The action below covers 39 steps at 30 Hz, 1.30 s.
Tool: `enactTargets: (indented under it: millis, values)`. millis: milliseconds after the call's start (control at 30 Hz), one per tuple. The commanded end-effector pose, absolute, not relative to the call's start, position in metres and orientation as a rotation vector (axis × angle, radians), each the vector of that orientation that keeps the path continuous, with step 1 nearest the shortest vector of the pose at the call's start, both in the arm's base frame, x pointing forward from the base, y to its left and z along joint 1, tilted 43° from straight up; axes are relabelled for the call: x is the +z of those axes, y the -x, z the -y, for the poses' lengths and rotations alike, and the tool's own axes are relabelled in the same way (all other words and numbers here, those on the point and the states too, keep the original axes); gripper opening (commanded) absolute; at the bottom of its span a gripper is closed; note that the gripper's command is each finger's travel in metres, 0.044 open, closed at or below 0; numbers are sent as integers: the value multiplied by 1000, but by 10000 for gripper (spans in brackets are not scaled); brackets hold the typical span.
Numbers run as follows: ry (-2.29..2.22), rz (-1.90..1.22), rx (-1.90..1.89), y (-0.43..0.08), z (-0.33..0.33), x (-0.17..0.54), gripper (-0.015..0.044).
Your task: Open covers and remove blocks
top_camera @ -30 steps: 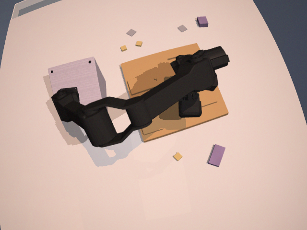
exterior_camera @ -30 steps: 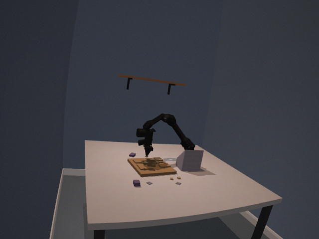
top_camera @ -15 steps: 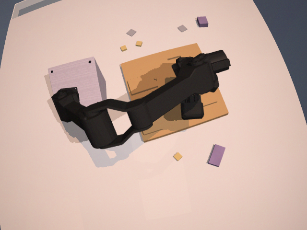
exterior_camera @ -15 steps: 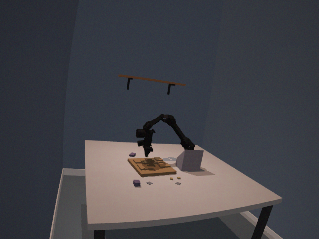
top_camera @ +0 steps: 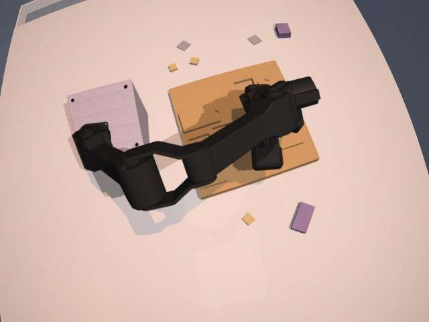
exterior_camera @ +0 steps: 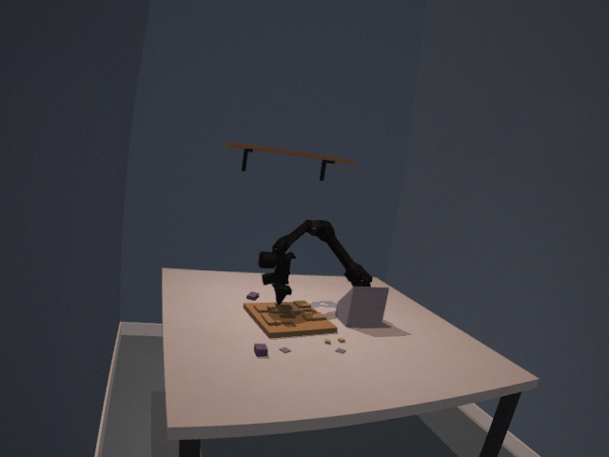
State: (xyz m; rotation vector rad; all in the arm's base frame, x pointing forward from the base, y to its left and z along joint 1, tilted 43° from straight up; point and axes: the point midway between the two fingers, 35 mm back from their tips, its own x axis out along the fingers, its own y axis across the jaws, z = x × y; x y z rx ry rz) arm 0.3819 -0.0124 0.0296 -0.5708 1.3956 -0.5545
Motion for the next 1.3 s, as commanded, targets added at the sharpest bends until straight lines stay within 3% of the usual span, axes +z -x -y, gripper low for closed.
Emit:
enactTargets:
  millis: [0,1267]
  values:
    - [581,-1399,-552,-381,13,28,144]
    - [581,-1399,-553,-383,21,20,144]
